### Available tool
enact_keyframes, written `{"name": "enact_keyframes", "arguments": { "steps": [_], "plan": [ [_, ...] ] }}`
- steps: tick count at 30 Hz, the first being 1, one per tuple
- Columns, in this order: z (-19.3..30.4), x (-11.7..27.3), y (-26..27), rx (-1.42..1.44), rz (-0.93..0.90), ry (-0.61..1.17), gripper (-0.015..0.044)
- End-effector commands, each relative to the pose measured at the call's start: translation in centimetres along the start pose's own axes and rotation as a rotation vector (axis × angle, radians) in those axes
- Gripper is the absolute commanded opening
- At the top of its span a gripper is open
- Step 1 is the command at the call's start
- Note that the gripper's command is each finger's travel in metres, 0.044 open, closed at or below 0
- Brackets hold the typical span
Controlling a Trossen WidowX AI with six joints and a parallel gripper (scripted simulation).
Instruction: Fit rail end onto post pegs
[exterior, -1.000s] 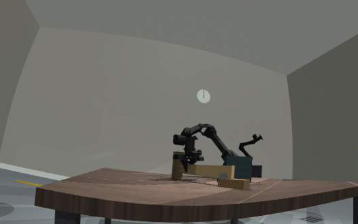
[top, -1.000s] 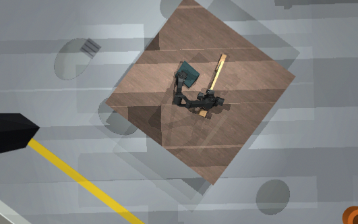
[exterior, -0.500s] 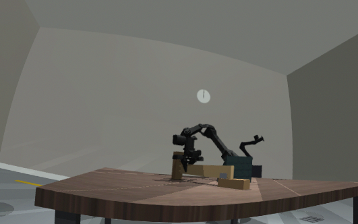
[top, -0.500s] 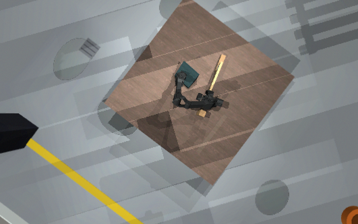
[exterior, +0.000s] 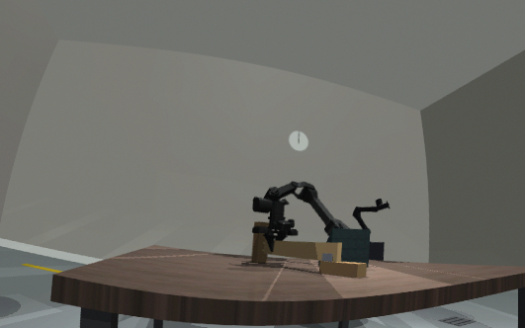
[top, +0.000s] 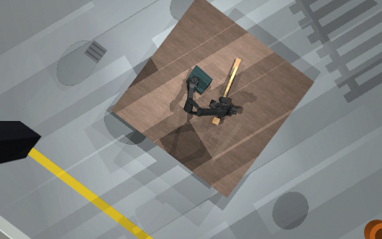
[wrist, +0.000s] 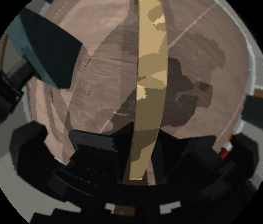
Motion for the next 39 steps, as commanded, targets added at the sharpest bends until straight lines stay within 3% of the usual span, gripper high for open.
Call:
{"name": "enact_keyframes", "arguments": {
  "steps": [1,39],
  "plan": [
    [0.2,0.2,-0.2,0.001,0.006,-0.002,0.0000],
    [1.4,0.2,-0.5,0.001,0.006,-0.001,0.0000]
  ]
}}
Point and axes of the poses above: the point midway between the two fingers, 35 mm back from their tips, its own x axis back along the fingers, its own y axis across the jaws, z = x × y, the point moved 3 cm from there along x, back along the fingers, and after that the axes turned 15 degrees about -x, right-handed, at the moved point
